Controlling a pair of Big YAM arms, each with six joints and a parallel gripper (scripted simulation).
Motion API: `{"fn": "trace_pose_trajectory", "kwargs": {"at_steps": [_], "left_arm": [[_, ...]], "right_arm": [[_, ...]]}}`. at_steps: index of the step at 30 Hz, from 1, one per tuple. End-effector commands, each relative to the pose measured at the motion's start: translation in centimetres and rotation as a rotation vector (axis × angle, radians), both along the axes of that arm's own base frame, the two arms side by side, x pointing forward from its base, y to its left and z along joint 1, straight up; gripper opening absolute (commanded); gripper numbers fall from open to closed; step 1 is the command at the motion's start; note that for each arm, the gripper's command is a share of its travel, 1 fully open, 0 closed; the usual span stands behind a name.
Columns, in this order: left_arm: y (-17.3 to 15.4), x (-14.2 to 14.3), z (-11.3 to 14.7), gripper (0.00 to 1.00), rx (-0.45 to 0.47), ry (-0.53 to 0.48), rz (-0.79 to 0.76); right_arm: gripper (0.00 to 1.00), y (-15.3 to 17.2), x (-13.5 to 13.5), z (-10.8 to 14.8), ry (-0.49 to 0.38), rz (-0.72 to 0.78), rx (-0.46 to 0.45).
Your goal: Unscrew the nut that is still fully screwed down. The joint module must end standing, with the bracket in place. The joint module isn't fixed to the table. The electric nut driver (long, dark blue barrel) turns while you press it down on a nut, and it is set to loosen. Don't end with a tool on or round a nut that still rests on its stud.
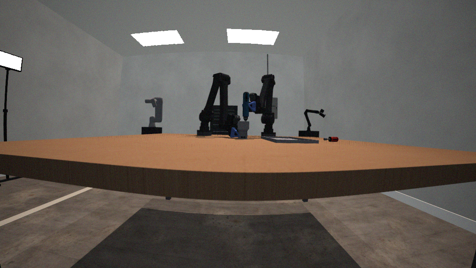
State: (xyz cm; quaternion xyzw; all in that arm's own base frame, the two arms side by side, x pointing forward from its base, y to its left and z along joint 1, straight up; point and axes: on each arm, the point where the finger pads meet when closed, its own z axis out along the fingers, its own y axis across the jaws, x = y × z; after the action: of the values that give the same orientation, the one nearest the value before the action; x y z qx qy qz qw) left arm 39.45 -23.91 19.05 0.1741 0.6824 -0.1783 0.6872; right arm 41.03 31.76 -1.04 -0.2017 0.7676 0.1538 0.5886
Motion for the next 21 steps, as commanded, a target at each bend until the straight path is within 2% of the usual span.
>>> {"fn": "trace_pose_trajectory", "kwargs": {"at_steps": [1, 8, 21], "left_arm": [[-0.59, -0.32, 1.42, 0.42, -0.037, -0.037, -0.013], [-0.55, -0.38, 0.77, 0.42, -0.030, -0.026, -0.013], [-0.50, -0.45, 1.07, 0.42, -0.034, -0.032, -0.014]], "right_arm": [[0.59, -0.30, -0.34, -1.63, 0.027, 0.001, -0.033], [0.59, -0.30, -0.34, -1.63, 0.027, 0.001, -0.033], [0.59, -0.30, -0.34, -1.63, 0.027, 0.001, -0.033]]}}
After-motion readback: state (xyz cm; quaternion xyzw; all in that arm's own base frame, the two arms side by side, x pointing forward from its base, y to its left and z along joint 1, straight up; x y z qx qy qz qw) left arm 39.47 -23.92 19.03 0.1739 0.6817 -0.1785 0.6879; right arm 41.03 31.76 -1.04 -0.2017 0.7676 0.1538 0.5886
